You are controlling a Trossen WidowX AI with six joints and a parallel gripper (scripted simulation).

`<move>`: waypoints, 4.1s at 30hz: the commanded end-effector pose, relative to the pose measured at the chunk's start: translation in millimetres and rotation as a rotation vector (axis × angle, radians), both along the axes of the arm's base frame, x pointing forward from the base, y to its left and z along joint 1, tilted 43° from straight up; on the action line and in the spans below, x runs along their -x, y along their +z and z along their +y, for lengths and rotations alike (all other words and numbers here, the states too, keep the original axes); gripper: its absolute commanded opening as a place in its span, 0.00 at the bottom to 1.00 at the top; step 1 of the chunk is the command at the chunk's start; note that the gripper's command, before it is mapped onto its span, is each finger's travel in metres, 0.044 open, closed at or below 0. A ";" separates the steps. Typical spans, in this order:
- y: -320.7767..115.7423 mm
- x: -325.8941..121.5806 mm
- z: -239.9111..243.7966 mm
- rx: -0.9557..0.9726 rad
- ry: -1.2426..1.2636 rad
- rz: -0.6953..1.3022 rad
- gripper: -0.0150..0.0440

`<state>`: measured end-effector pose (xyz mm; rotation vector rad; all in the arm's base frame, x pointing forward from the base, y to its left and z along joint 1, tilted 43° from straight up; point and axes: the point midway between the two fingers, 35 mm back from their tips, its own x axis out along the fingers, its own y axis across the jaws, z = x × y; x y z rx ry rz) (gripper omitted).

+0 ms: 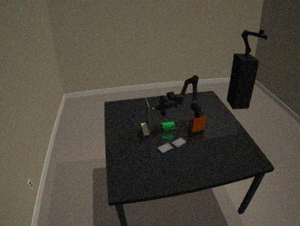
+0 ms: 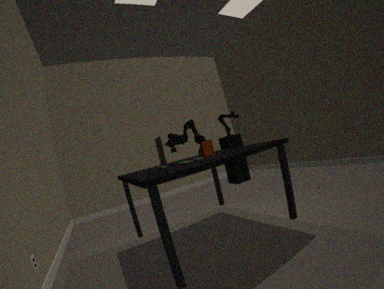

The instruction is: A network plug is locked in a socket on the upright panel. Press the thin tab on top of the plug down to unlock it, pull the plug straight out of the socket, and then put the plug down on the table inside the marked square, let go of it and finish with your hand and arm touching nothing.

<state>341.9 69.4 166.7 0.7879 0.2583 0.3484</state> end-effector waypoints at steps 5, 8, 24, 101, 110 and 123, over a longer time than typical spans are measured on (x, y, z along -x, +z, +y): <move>-1.5 4.7 -1.0 0.003 0.006 0.005 0.25; -1.3 5.8 -1.6 0.003 0.006 0.005 0.25; -0.3 11.7 -4.6 0.003 0.006 0.005 0.25; -82.9 68.6 -40.7 -0.086 -0.761 0.419 0.25; -95.0 87.2 -65.5 -0.050 -0.973 0.395 0.25; -98.6 93.8 -75.4 -0.032 -1.048 0.370 0.25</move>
